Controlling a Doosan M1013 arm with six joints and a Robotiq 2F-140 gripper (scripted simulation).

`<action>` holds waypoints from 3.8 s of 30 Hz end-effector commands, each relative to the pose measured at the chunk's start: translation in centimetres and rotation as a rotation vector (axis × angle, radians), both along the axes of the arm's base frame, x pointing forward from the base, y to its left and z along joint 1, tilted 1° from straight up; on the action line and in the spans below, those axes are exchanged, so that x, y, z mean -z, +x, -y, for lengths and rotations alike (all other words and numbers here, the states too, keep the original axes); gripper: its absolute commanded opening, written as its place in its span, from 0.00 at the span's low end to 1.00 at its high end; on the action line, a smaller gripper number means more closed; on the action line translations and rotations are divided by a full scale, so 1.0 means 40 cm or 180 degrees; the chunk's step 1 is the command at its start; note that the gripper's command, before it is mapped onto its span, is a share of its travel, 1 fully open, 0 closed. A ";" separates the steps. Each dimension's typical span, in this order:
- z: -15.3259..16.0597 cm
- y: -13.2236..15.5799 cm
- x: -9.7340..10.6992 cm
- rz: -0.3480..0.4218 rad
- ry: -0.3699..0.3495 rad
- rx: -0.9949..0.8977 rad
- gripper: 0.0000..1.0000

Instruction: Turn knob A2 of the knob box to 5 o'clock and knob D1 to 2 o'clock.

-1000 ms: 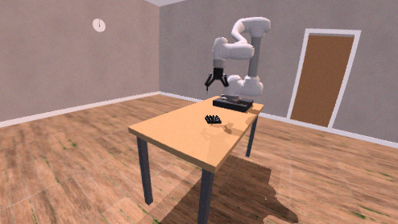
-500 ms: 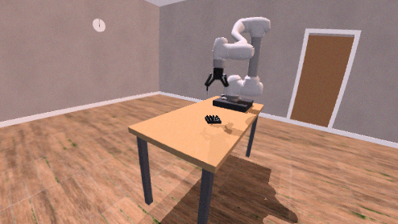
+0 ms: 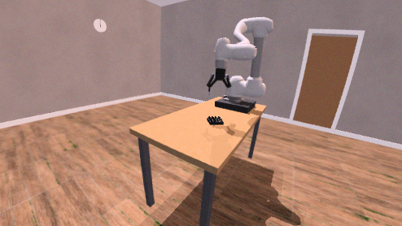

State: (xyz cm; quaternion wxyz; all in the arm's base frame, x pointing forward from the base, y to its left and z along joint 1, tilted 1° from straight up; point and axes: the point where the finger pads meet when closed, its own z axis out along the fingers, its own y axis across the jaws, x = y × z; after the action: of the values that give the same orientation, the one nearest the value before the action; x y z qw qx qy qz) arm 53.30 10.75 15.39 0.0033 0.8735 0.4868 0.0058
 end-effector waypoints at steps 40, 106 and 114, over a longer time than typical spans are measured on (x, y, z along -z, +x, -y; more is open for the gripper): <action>-0.015 0.008 0.032 0.0000 0.0011 0.0781 1.00; -0.102 0.036 0.224 -0.0002 0.0074 0.5397 0.12; -0.102 0.036 0.224 -0.0002 0.0074 0.5397 0.12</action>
State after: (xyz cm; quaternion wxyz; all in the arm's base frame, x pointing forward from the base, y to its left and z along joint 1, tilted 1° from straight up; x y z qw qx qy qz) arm 54.76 14.82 6.42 -0.0024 0.9429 -0.3329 0.0062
